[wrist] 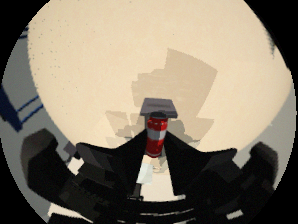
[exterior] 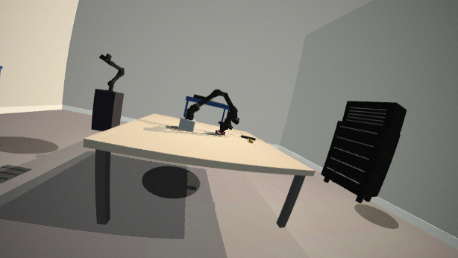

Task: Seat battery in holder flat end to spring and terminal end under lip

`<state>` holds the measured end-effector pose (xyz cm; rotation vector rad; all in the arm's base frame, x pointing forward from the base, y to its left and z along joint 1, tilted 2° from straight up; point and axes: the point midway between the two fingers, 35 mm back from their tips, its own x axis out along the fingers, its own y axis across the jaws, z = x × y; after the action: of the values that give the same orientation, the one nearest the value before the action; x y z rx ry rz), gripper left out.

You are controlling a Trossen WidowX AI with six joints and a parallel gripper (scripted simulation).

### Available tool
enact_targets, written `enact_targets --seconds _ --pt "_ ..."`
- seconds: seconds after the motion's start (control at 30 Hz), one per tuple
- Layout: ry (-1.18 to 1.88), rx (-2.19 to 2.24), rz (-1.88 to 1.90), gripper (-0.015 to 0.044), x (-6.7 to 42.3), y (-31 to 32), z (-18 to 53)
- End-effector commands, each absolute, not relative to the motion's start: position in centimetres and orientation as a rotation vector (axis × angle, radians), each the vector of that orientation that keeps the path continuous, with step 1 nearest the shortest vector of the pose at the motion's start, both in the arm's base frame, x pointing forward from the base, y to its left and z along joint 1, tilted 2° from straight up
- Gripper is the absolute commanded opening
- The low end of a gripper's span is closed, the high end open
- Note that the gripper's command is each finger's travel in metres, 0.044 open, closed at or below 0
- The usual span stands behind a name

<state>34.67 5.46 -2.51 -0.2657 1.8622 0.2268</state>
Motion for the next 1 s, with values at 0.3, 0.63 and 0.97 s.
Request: enact_targets --seconds 0.3,0.63,0.97 --pt "1.781 -0.252 0.241 0.0082 35.0 5.58 -2.85" --pt "1.739 -0.247 0.246 0.0082 34.85 5.53 -2.96" --pt "1.697 -0.242 0.251 0.0082 34.67 5.48 -3.03"
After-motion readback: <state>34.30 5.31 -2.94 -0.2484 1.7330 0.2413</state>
